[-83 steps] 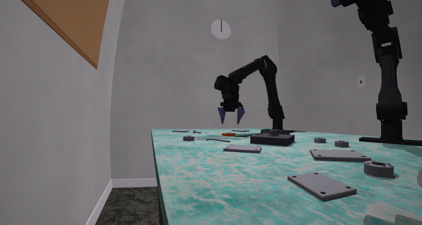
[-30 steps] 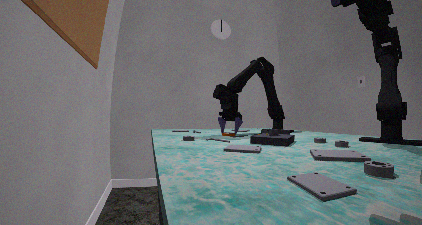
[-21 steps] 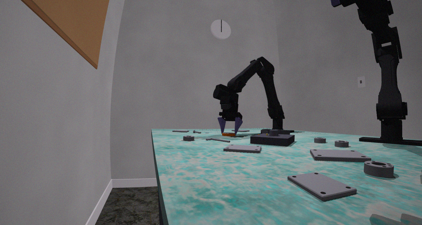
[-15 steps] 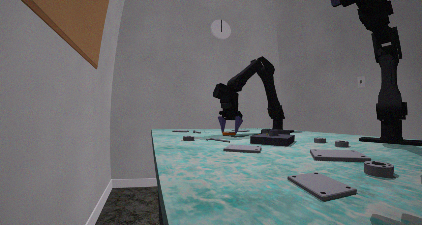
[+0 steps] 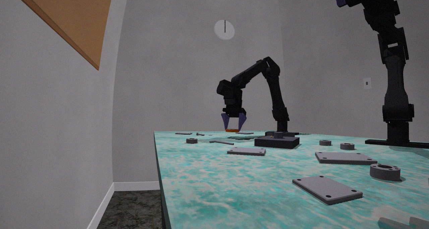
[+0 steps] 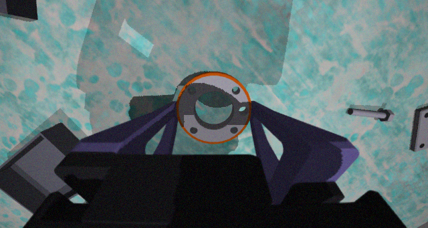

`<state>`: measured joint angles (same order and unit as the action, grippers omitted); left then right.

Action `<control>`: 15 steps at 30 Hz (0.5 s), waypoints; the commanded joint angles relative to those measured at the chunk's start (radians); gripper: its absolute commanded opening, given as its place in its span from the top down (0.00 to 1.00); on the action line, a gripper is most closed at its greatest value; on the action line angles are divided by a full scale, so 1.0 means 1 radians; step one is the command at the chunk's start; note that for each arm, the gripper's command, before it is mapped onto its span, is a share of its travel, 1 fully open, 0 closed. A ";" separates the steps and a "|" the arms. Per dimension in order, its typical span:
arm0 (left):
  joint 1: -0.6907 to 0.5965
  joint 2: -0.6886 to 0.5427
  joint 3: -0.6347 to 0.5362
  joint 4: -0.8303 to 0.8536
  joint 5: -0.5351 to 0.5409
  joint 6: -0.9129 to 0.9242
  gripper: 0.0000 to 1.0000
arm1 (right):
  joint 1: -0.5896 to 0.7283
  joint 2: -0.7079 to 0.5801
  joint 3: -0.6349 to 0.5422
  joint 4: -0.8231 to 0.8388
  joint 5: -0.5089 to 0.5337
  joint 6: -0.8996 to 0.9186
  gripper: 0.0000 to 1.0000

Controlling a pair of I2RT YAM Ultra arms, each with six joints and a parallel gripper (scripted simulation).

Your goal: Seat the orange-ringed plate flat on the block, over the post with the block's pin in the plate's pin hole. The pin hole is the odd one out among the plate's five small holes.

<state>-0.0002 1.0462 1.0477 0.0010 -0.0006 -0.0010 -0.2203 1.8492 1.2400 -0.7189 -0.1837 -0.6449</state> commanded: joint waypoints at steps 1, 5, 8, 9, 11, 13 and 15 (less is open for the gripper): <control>0.001 -0.018 0.011 0.000 0.002 0.004 0.00 | -0.004 -0.053 0.049 -0.042 -0.005 -0.004 1.00; 0.001 -0.018 0.011 0.000 0.002 0.004 0.00 | -0.006 -0.062 0.067 -0.068 -0.005 -0.005 1.00; 0.001 -0.018 0.011 0.000 0.002 0.004 0.00 | -0.007 -0.067 0.077 -0.081 -0.005 -0.005 1.00; 0.001 -0.018 0.011 0.000 0.002 0.004 0.00 | -0.007 -0.067 0.077 -0.081 -0.005 -0.005 1.00; 0.001 -0.018 0.011 0.000 0.002 0.004 0.00 | -0.007 -0.070 0.087 -0.094 -0.005 -0.005 1.00; 0.001 -0.018 0.011 0.000 0.002 0.004 0.00 | -0.009 -0.077 0.095 -0.106 -0.005 -0.005 1.00; 0.001 -0.018 0.011 0.000 0.002 0.004 0.00 | -0.010 -0.079 0.105 -0.119 -0.005 -0.006 1.00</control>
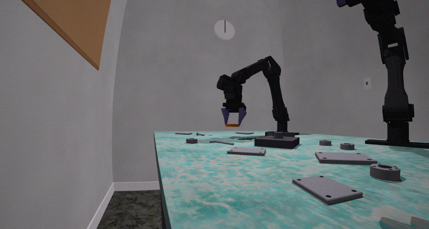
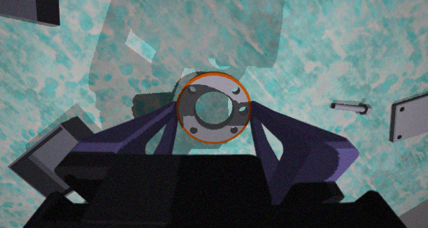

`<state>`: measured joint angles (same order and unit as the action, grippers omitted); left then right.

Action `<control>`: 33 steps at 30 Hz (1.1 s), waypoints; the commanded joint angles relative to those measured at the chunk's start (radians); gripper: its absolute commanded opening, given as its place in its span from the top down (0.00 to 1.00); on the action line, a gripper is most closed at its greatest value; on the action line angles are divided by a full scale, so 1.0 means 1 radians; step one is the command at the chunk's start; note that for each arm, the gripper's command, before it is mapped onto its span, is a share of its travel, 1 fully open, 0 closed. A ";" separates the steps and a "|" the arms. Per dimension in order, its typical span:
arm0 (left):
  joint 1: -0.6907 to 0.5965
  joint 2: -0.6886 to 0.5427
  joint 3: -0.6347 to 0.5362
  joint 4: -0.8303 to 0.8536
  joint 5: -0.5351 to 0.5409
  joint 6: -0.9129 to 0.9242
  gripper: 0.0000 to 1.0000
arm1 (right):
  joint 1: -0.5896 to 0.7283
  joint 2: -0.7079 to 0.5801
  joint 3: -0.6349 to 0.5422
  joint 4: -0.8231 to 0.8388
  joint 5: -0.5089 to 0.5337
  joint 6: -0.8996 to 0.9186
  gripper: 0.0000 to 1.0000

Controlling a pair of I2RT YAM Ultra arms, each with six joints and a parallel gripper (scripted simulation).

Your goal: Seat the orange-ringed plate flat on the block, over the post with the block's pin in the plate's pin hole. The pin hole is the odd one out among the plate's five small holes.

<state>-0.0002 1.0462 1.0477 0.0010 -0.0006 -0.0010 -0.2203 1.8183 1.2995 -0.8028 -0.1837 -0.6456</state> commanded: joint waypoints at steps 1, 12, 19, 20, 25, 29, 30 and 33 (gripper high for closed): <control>0.001 -0.018 0.011 0.000 0.002 0.004 0.00 | -0.010 -0.050 0.050 -0.041 -0.005 -0.005 1.00; 0.001 -0.018 0.011 0.000 0.002 0.004 0.00 | -0.005 -0.050 0.058 -0.036 -0.004 -0.004 1.00; 0.001 -0.018 0.011 0.000 0.002 0.004 0.00 | -0.008 -0.060 0.065 -0.044 -0.007 -0.005 1.00; 0.001 -0.018 0.011 0.000 0.002 0.004 0.00 | -0.008 -0.059 0.065 -0.048 -0.007 -0.005 1.00; 0.001 -0.018 0.011 0.000 0.002 0.004 0.00 | -0.008 -0.059 0.064 -0.045 -0.007 -0.005 1.00; 0.001 -0.018 0.011 0.000 0.002 0.004 0.00 | -0.003 -0.036 0.057 -0.036 -0.006 -0.005 1.00; 0.001 -0.018 0.011 0.000 0.002 0.004 0.00 | -0.008 -0.059 0.064 -0.038 -0.007 -0.005 1.00; 0.001 -0.018 0.011 0.000 0.002 0.004 0.00 | -0.008 -0.058 0.064 -0.041 -0.007 -0.005 1.00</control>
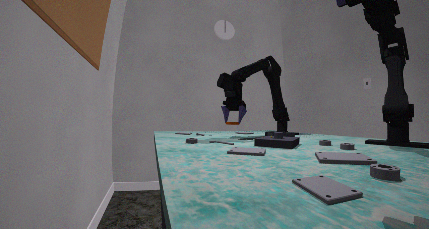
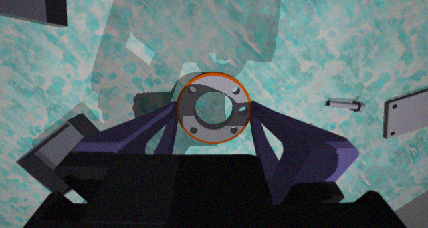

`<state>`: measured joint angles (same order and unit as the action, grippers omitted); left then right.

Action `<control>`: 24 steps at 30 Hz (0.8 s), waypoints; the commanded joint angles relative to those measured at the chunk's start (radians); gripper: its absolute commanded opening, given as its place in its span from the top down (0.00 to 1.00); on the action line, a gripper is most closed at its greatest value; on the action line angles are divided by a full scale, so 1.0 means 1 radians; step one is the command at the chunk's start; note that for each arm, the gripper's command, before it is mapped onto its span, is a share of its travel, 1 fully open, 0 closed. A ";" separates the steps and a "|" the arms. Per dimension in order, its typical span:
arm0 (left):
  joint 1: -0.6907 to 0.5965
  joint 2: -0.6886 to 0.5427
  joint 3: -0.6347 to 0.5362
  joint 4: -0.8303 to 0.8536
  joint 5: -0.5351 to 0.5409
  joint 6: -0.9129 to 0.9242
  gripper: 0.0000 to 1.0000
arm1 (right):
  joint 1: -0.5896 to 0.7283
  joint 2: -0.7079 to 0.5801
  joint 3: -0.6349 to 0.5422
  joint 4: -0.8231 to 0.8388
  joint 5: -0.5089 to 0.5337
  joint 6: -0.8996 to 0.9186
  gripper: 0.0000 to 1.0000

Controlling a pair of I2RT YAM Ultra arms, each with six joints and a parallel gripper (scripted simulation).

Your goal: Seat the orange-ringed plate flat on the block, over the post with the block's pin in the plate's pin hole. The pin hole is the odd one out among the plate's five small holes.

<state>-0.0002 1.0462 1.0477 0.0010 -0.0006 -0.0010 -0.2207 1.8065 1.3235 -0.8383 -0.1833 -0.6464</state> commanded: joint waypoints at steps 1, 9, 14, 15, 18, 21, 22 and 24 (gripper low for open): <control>0.001 -0.018 0.011 0.000 0.002 0.004 0.00 | -0.008 -0.038 0.040 -0.008 -0.007 -0.004 1.00; 0.001 -0.018 0.011 0.000 0.002 0.004 0.00 | -0.008 -0.017 0.040 -0.011 -0.008 -0.004 1.00; 0.001 -0.018 0.011 0.000 0.002 0.004 0.00 | -0.008 -0.006 0.040 -0.013 -0.008 -0.004 1.00; 0.001 -0.018 0.011 0.000 0.002 0.004 0.00 | -0.008 0.005 0.040 -0.014 -0.008 -0.004 1.00; 0.001 -0.018 0.011 0.000 0.002 0.004 0.00 | -0.008 0.015 0.039 -0.012 -0.008 -0.004 1.00; 0.001 -0.018 0.011 0.000 0.002 0.004 0.00 | 0.045 0.033 0.044 0.028 -0.010 0.034 1.00; 0.001 -0.018 0.011 0.000 0.002 0.004 0.00 | 0.056 0.029 0.044 0.028 0.010 0.068 1.00; 0.001 -0.018 0.011 0.000 0.002 0.004 0.00 | 0.100 0.044 0.064 -0.013 0.034 0.151 1.00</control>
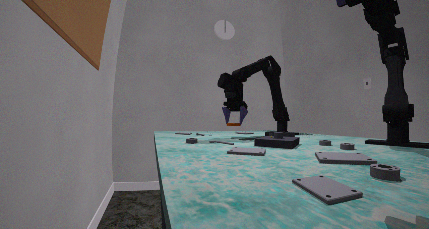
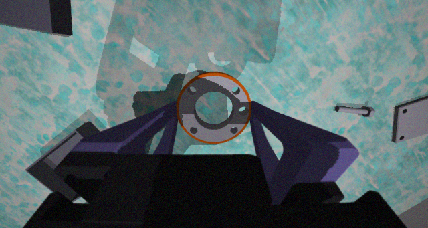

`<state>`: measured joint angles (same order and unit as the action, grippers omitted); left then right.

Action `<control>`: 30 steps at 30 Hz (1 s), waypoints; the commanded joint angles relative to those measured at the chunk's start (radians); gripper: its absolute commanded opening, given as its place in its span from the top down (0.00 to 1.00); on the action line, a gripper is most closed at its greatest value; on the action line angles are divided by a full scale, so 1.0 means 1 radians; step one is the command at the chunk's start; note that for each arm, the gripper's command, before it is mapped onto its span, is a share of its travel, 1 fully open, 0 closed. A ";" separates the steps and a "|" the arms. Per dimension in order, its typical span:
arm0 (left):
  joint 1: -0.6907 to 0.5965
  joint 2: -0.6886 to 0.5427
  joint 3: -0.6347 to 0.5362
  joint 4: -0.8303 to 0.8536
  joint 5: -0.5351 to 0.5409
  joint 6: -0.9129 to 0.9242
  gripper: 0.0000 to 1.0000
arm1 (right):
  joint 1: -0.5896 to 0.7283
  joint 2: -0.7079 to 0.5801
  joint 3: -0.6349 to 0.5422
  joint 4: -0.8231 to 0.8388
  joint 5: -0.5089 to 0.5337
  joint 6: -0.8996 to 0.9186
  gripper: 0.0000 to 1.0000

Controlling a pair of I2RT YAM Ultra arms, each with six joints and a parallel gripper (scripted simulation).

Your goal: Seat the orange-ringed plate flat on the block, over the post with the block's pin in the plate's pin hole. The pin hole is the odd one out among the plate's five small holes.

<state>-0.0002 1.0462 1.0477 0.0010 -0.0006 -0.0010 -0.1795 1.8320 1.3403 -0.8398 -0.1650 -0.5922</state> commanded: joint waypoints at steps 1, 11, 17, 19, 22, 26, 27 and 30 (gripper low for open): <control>0.001 -0.018 0.011 0.000 0.002 0.004 0.00 | 0.086 0.027 0.059 -0.010 0.028 0.145 1.00; 0.001 -0.018 0.011 0.000 0.002 0.004 0.00 | 0.327 0.128 0.195 -0.028 0.136 0.496 1.00; 0.001 -0.018 0.011 0.000 0.002 0.004 0.00 | 0.483 0.203 0.296 -0.049 0.211 0.699 1.00; 0.001 -0.018 0.011 0.000 0.002 0.004 0.00 | 0.513 0.225 0.326 -0.061 0.221 0.720 1.00; 0.001 -0.018 0.011 0.000 0.002 0.004 0.00 | 0.526 0.229 0.341 -0.067 0.223 0.728 1.00; 0.001 -0.018 0.011 0.000 0.002 0.004 0.00 | 0.581 0.257 0.376 -0.063 0.223 0.755 1.00; 0.001 -0.018 0.011 0.000 0.002 0.004 0.00 | 0.591 0.261 0.381 -0.067 0.227 0.766 1.00; 0.001 -0.018 0.011 0.000 0.002 0.004 0.00 | 0.624 0.270 0.398 -0.047 0.233 0.802 1.00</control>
<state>-0.0002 1.0462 1.0477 0.0010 -0.0006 -0.0010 0.4088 2.0953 1.6943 -0.8925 0.0536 0.1604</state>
